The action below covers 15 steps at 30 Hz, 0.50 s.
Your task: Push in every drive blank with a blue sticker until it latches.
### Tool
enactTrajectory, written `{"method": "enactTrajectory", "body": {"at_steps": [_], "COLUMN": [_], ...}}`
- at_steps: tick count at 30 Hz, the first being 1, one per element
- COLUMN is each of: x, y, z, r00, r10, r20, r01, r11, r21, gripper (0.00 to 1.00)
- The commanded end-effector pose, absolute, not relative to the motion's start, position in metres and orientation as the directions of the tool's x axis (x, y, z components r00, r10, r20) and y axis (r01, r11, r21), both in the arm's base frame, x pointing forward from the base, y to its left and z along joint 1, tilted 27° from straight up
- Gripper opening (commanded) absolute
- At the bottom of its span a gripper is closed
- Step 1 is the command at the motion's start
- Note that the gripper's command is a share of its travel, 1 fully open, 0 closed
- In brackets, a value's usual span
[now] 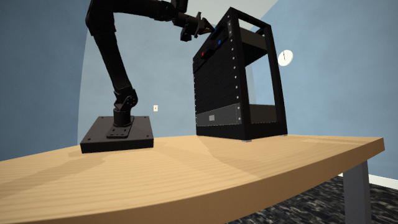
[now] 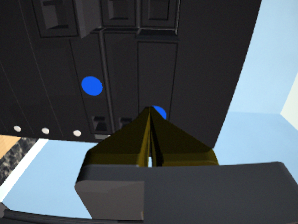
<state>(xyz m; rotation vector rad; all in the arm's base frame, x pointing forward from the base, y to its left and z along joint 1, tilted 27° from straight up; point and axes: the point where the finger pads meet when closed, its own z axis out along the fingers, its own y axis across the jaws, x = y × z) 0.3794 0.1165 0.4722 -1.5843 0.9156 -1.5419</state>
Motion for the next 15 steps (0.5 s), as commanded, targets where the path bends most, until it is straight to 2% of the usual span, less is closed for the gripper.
{"method": "enactTrajectory", "body": {"at_steps": [1,15], "x": [0.3839,0.3849], "y": [0.1282,0.1276], "z": [0.4906,0.4908], "r00": [0.041,0.04], "r10": [-0.895,-0.895], "r20": [0.444,0.444], "r01": [0.063,0.063], "r11": [-0.441,-0.441], "r21": [-0.895,-0.895], "gripper": [0.0,0.0]}}
